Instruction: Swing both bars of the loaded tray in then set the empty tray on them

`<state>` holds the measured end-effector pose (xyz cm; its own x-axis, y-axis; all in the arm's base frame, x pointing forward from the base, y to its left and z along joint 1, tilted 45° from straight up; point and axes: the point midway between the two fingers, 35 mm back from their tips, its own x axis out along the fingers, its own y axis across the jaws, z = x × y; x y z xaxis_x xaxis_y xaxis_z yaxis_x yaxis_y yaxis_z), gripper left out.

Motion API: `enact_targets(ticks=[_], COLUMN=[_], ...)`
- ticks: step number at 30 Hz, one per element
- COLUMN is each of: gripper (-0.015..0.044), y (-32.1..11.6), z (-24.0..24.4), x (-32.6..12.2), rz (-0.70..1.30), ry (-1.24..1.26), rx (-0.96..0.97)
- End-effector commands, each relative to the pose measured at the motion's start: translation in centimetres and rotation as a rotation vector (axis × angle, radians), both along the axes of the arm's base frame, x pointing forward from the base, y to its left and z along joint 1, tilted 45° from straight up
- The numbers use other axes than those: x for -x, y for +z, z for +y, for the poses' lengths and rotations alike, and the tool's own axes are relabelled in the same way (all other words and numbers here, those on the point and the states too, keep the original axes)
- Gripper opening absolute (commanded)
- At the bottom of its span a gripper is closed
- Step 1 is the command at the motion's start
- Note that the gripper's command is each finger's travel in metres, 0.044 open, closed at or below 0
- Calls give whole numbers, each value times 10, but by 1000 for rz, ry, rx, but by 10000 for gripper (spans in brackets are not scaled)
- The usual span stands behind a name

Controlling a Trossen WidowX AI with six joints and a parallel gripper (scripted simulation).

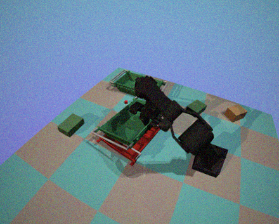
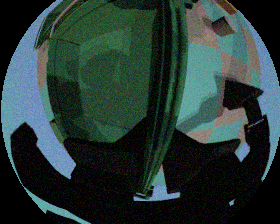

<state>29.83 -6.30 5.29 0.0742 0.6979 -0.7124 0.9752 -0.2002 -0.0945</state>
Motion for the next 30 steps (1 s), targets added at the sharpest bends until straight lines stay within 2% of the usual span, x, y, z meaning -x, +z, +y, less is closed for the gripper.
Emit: enact_targets(ticks=[1,22,30], gripper=[0,0,0], y=[-2,0,-6], z=[7,1,12], x=[4,0,5], rz=[18,1,15], ry=[18,1,14], rx=[-8,0,-7])
